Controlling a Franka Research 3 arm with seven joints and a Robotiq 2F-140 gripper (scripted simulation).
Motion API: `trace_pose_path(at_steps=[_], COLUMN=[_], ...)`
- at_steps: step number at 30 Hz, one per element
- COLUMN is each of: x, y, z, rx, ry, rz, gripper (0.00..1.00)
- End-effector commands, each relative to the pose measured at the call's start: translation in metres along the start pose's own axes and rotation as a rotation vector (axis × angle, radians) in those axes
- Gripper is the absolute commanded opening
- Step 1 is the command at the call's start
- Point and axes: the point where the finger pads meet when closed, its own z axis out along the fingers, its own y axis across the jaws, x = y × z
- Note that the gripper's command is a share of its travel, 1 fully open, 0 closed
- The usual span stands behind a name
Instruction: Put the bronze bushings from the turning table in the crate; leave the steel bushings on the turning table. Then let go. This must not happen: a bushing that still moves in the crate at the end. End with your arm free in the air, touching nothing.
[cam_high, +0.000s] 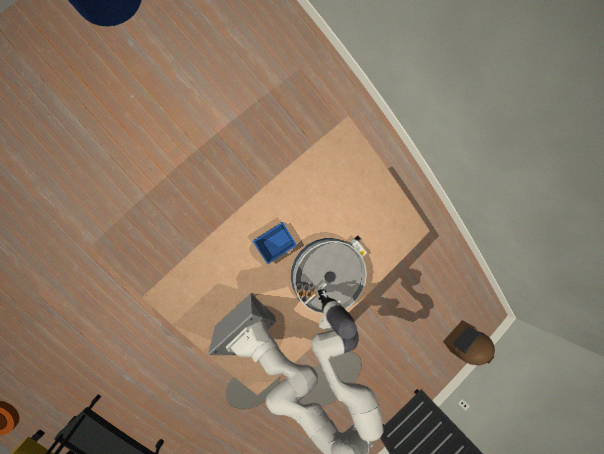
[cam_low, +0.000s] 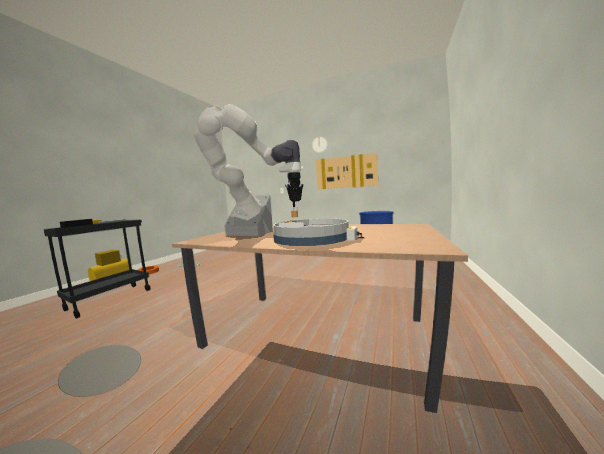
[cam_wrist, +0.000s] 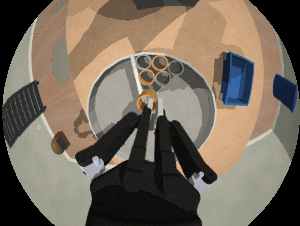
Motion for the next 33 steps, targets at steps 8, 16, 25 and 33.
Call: trace_pose_path(at_steps=[8, 16, 25, 33], x=[0.005, 0.009, 0.026, 0.046], y=[0.003, 0.014, 0.059, 0.113], z=[-0.001, -0.001, -0.001, -0.001], rx=[0.0, 0.0, 0.0, 0.0], ry=[0.007, 0.007, 0.007, 0.007], rz=[-0.003, -0.003, -0.003, -0.003], gripper=[0.0, 0.0, 0.0, 0.0])
